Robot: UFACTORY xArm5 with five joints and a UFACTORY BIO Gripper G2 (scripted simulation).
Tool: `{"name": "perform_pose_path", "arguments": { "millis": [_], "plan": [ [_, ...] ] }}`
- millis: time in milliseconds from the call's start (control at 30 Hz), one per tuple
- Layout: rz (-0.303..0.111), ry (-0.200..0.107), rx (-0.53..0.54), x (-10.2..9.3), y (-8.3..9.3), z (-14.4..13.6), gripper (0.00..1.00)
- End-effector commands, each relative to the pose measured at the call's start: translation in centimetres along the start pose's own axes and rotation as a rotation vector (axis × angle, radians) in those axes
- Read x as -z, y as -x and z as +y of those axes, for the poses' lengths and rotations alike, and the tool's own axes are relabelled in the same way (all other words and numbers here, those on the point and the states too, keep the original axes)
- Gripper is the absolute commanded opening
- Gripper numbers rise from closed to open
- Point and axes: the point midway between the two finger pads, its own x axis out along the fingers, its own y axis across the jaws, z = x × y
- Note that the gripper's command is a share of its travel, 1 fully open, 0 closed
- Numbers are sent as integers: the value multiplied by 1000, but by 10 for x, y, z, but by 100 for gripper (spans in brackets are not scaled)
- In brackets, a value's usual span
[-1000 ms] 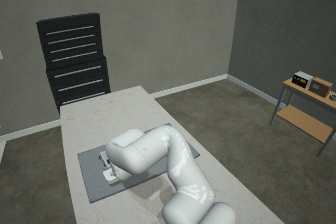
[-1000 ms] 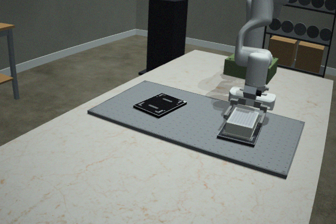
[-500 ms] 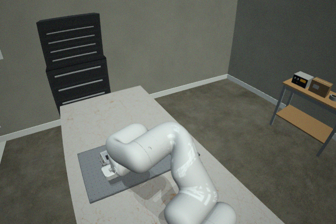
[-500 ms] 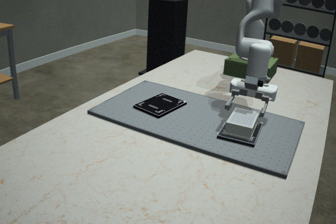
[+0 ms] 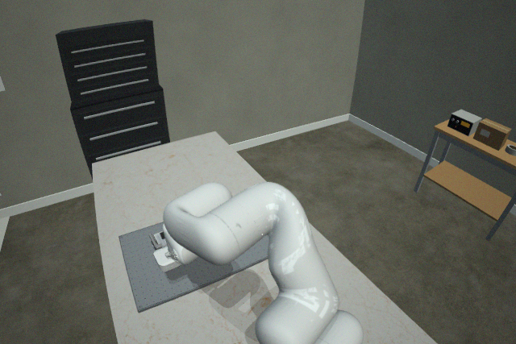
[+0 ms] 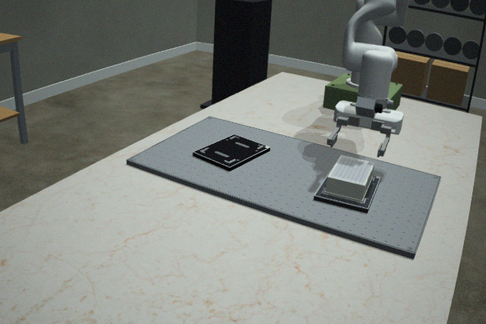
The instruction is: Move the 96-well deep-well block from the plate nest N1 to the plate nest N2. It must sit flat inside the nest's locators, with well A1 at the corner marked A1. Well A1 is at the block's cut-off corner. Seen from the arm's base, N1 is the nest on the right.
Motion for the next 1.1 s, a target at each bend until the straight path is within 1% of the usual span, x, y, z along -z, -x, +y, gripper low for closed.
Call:
{"name": "perform_pose_path", "arguments": {
  "millis": [0,500,600,833,900,1067],
  "plan": [
    [-5,8,0,-2,-1,0,37],
    [-5,8,0,-2,-1,0,37],
    [-6,8,85,-13,6,-8,37],
    [-6,8,85,-36,22,-28,37],
    [-6,8,85,-36,22,-28,37],
    [-6,8,85,-54,34,-42,37]
  ]
}}
